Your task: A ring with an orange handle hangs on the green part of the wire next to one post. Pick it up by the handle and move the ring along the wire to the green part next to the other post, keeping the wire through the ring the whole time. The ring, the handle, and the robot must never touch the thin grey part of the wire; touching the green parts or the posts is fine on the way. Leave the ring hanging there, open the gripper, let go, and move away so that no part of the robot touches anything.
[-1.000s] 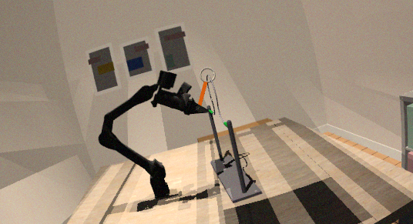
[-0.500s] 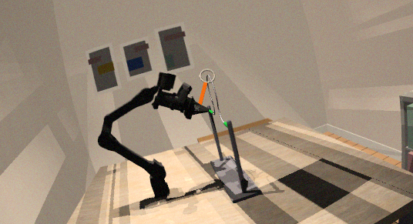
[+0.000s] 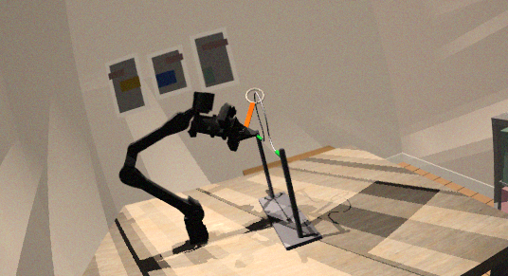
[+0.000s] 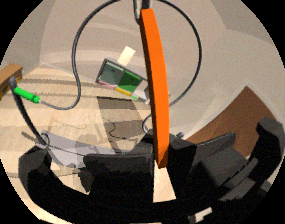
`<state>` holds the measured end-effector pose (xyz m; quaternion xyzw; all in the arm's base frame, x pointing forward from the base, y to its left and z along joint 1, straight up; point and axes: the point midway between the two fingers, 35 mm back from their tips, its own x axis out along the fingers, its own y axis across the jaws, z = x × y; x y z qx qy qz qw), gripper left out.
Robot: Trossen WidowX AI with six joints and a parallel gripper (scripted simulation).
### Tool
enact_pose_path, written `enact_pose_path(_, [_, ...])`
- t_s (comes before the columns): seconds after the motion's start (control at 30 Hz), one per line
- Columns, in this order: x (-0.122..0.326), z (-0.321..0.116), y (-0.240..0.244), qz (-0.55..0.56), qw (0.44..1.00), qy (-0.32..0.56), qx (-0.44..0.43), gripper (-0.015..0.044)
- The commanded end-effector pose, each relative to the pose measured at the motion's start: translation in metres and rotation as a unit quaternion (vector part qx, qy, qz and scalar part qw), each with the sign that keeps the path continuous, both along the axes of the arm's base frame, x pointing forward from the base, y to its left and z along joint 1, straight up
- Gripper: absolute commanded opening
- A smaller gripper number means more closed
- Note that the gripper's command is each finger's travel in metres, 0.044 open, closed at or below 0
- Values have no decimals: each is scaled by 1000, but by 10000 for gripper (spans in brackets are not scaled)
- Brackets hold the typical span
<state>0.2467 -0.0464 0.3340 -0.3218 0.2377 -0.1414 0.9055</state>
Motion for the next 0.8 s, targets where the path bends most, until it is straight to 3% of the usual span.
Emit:
enact_pose_path(0.0, [-1,0,-2,-1,1000,0,-26,-150])
enact_pose_path(0.77, [-1,12,-13,-1,982,-4,-188,-150])
